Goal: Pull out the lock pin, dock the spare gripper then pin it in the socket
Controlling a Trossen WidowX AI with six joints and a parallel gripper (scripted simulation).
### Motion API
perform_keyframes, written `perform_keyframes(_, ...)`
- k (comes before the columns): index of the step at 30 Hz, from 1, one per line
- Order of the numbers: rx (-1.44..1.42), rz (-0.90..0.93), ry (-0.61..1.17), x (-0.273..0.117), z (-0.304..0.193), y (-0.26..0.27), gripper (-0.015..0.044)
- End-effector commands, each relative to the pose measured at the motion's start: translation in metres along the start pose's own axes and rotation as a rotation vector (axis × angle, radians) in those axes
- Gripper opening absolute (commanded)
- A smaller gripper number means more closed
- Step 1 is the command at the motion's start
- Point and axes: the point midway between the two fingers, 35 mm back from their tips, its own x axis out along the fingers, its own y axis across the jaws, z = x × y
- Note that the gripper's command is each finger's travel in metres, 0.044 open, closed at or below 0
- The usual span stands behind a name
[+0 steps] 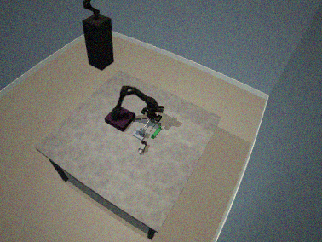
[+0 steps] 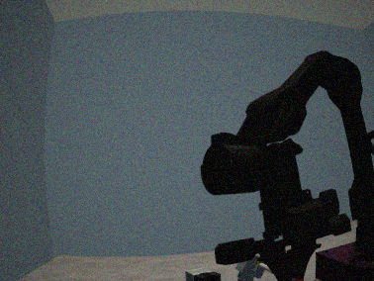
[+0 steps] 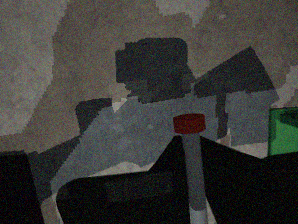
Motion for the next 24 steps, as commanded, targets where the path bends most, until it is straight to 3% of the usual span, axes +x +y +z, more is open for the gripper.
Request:
perform_keyframes(1,0.000,-0.004,-0.001,-0.009,0.002,-0.001,0.0000)
perform_keyframes(24,0.013,0.017,0.009,-0.020,0.006,-0.007,0.0000)
